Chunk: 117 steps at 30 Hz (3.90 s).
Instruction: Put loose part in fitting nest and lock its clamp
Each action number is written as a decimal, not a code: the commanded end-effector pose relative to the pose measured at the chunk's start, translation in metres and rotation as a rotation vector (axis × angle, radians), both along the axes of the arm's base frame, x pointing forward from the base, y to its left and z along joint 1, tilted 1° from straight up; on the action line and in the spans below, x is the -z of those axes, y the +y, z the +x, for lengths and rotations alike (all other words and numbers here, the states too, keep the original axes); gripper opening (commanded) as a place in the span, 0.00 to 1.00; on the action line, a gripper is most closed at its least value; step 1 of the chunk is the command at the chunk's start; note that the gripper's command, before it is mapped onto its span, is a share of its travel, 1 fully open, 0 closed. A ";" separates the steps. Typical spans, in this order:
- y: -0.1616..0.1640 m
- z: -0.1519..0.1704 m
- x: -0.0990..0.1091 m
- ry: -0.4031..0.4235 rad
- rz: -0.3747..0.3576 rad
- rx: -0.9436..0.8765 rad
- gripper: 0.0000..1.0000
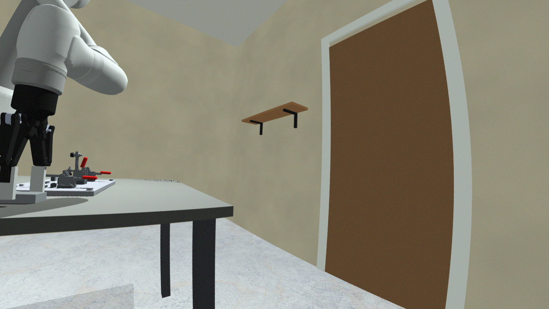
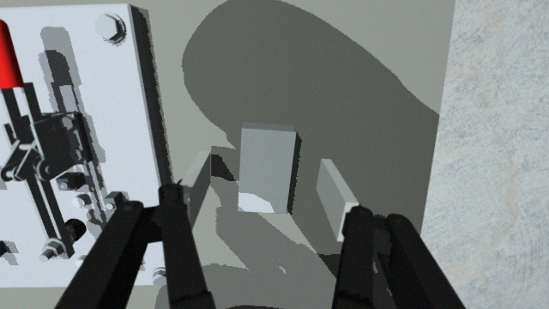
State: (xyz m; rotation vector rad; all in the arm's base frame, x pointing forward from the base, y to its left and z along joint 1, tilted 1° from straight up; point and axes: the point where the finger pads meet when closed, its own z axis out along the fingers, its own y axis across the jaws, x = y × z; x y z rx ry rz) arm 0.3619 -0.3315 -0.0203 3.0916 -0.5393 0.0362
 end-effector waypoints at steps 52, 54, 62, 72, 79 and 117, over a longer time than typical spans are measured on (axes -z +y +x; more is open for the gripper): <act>0.000 0.000 0.004 0.000 0.000 0.000 0.10; 0.000 0.000 0.004 0.000 0.000 0.000 0.10; 0.000 0.000 0.004 0.000 0.000 0.000 0.10; 0.000 0.000 0.000 0.000 0.000 0.000 0.10; 0.000 0.000 -0.013 0.000 0.000 0.000 0.10; 0.001 -0.003 -0.115 0.000 0.000 0.000 0.10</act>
